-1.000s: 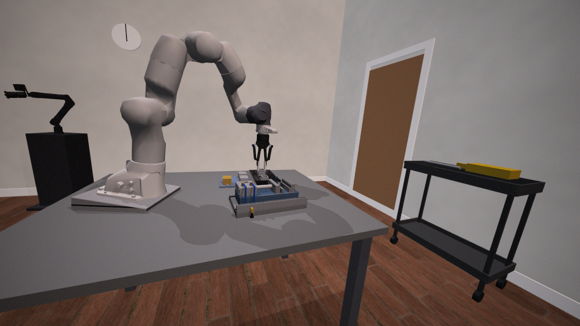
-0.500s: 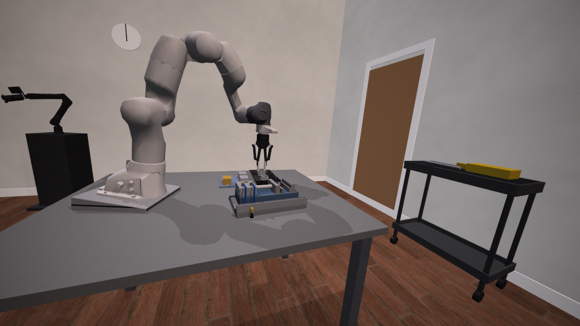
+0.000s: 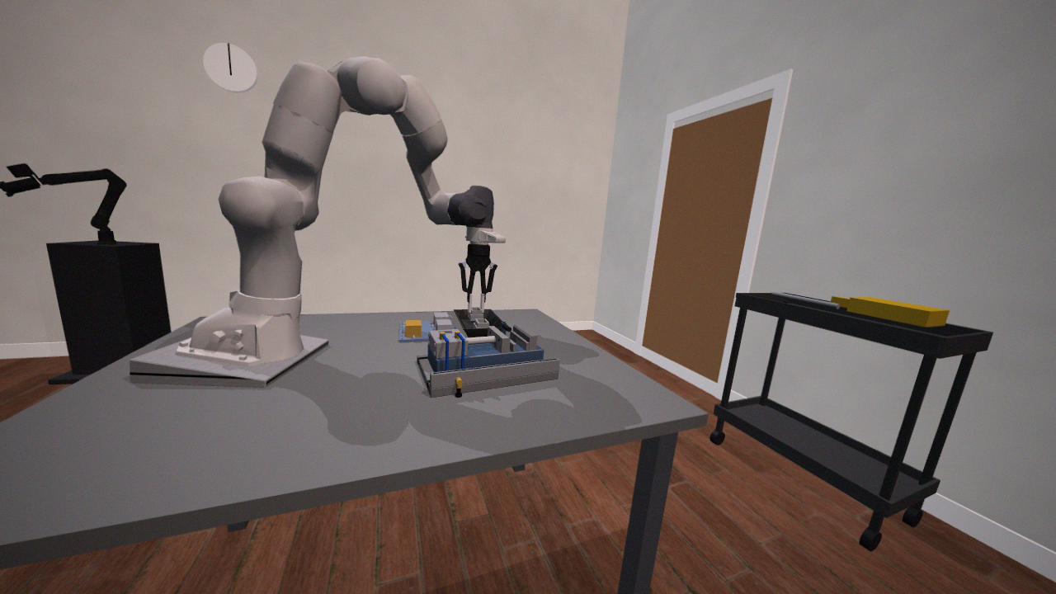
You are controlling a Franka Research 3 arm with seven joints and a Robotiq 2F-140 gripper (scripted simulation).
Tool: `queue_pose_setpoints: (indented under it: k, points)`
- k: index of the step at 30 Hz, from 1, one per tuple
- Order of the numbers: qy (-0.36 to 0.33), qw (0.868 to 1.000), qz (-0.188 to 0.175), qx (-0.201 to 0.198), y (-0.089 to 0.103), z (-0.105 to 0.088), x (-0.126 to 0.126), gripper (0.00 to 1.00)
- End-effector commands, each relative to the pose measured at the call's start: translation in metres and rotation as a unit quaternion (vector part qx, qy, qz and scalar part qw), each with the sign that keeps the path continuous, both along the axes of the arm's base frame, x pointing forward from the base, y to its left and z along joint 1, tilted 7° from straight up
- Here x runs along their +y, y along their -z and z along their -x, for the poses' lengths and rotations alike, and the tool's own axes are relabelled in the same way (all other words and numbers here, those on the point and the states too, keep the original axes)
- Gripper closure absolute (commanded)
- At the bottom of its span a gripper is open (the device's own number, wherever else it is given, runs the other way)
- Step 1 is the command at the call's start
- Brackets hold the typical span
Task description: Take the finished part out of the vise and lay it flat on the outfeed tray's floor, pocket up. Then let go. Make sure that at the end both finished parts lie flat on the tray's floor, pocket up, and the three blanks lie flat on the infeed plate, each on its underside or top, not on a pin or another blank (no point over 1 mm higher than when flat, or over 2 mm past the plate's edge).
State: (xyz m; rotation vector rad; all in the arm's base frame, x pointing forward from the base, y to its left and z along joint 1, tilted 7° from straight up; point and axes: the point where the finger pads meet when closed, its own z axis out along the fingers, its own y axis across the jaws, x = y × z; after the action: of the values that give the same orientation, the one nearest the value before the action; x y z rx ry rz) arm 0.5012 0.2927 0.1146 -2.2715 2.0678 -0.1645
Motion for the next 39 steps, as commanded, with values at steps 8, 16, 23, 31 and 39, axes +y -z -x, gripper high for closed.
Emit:
queue_pose_setpoints:
  k: [8, 16, 23, 31, 39]
  points:
    - [0.002, 1.0, -0.001, -0.003, -0.0006, -0.0017, 0.0003, 1.0]
    - [0.002, 1.0, -0.001, -0.003, -0.0006, -0.0017, 0.0003, 1.0]
    - [0.002, 1.0, -0.001, -0.003, -0.0005, -0.0017, 0.0003, 1.0]
    - [0.002, 1.0, -0.001, -0.003, 0.0007, -0.0019, 0.0002, 1.0]
    - [0.002, 1.0, -0.001, -0.003, 0.003, -0.0024, 0.0, 1.0]
